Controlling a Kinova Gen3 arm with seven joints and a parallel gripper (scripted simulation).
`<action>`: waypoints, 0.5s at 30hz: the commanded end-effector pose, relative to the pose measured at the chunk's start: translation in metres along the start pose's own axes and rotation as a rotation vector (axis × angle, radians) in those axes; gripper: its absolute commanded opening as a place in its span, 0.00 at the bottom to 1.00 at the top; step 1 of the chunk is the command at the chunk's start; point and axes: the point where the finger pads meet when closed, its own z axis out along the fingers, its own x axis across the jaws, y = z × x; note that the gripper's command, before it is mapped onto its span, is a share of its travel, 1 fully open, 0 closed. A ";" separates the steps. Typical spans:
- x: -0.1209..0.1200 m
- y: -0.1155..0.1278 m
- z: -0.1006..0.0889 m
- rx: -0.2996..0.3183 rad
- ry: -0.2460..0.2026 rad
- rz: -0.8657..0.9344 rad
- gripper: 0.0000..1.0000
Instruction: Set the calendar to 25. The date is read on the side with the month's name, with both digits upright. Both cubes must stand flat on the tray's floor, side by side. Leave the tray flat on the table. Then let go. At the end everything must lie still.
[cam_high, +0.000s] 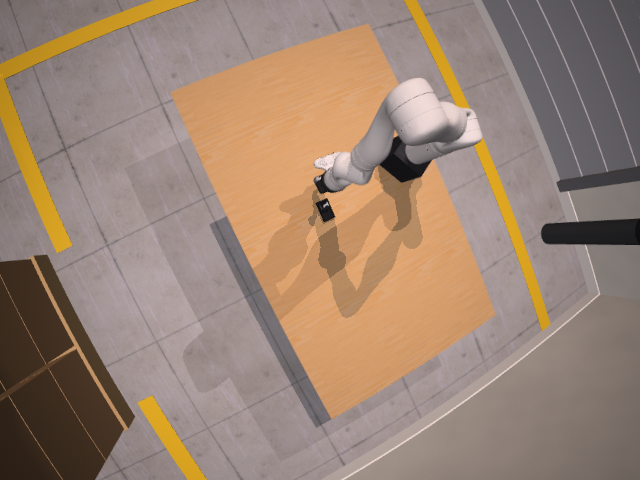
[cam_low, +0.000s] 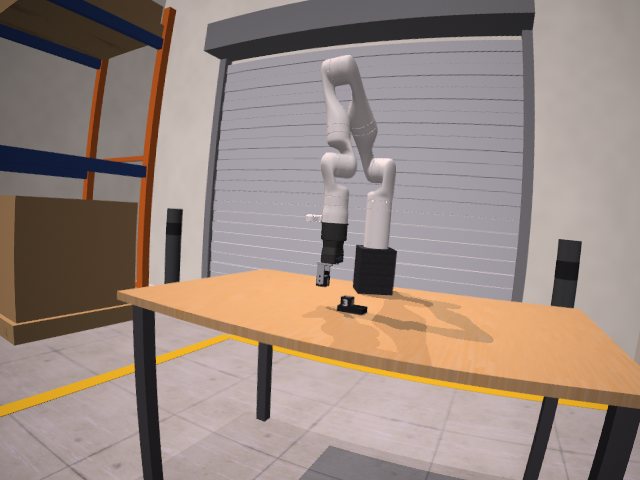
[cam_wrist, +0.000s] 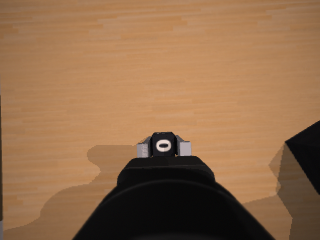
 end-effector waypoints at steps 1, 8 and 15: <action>-0.007 -0.007 -0.016 -0.004 -0.016 0.020 0.60; -0.006 -0.007 -0.037 -0.004 -0.016 0.020 0.60; -0.006 -0.007 -0.041 -0.004 -0.016 0.020 0.60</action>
